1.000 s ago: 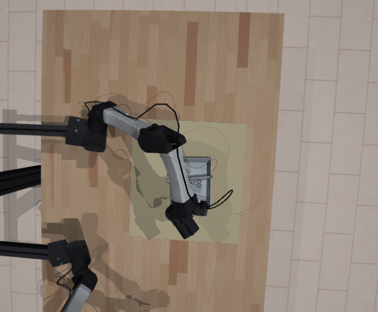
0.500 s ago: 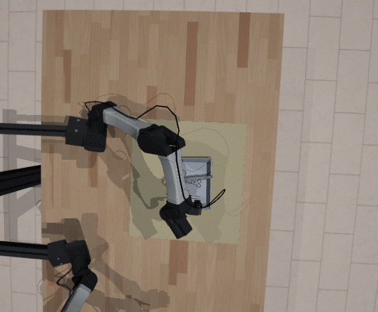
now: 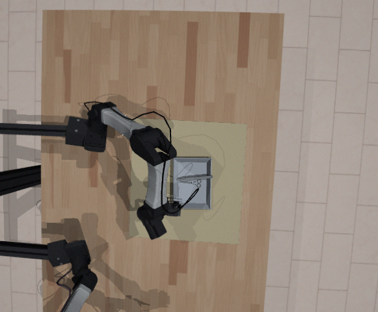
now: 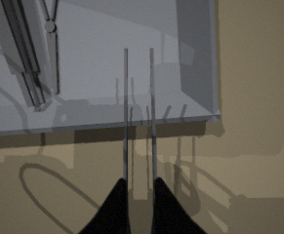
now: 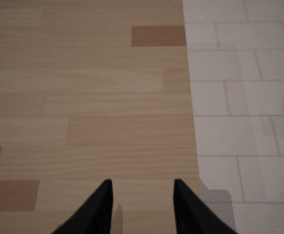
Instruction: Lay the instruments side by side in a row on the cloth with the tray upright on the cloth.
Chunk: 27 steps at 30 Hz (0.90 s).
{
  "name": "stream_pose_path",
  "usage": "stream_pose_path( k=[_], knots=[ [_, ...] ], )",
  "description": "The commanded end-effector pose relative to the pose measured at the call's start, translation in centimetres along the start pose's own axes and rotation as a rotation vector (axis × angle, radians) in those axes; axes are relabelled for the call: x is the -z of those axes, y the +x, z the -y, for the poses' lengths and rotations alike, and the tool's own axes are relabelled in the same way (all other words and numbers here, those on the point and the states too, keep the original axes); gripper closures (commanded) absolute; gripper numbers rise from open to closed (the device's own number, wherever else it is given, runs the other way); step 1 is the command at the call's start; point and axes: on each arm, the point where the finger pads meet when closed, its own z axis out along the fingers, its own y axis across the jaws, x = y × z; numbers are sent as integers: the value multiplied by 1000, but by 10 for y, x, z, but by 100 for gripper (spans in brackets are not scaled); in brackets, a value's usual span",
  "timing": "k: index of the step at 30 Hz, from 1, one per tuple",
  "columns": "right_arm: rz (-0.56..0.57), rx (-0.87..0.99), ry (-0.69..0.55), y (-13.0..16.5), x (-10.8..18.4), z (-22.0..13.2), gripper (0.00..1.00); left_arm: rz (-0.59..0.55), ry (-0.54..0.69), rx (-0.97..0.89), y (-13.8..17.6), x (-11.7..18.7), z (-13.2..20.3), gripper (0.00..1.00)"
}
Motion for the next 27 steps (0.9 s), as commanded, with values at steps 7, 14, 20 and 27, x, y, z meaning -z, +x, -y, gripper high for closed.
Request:
stream_pose_path(
  k=[7, 14, 20, 27],
  knots=[
    [15, 6, 7, -5, 3, 2, 67, 59, 103, 81, 54, 15, 23, 100],
    [15, 6, 7, -5, 3, 2, 67, 81, 124, 109, 67, 19, 14, 100],
    [15, 6, 7, -5, 3, 2, 67, 69, 98, 37, 78, 14, 12, 100],
    [15, 6, 7, -5, 3, 2, 67, 23, 44, 45, 86, -16, 0, 100]
  ],
)
